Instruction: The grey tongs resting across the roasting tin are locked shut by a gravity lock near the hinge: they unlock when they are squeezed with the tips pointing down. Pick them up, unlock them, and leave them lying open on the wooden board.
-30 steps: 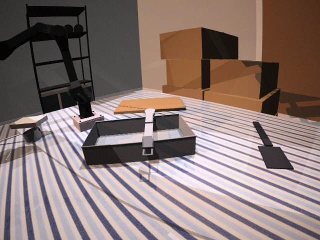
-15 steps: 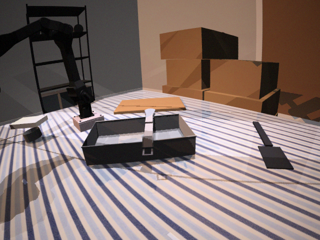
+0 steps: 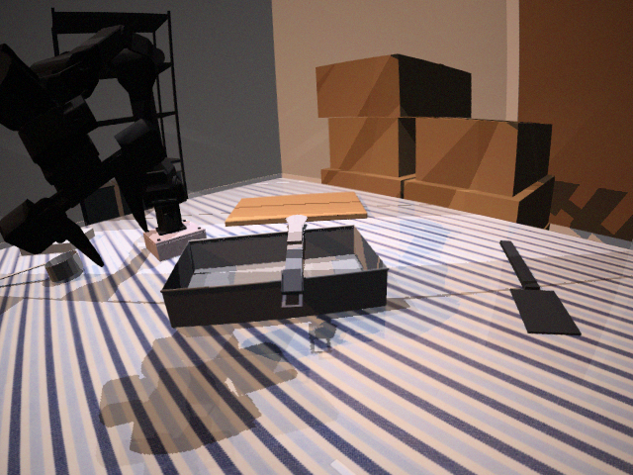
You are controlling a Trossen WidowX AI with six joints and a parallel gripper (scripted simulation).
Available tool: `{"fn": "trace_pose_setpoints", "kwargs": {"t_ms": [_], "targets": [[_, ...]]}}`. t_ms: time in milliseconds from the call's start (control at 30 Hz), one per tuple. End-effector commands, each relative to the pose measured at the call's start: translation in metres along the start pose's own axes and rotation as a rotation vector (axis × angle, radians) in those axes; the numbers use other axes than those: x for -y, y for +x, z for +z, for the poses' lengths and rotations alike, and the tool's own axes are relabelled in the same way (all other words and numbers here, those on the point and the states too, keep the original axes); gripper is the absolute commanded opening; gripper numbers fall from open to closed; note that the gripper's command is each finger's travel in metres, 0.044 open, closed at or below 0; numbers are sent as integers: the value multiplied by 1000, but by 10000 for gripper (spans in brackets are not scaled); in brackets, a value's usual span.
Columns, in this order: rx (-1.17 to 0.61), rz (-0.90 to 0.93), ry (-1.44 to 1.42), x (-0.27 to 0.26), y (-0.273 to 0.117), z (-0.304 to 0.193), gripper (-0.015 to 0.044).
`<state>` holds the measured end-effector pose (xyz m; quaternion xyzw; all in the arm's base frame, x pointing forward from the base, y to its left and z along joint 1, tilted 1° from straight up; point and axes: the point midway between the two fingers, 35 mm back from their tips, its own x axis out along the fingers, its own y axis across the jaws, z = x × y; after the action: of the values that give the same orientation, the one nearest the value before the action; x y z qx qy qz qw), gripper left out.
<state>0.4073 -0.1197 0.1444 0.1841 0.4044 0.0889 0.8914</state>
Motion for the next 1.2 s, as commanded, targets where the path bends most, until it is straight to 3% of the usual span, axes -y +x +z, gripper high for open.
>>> {"fn": "trace_pose_setpoints", "kwargs": {"t_ms": [0,300,1167], "targets": [[-177,50,119,-55,32,-32,260],[-557,14,298,-160,64,-117,260],[-564,12,300,-162,83,-126,260]]}}
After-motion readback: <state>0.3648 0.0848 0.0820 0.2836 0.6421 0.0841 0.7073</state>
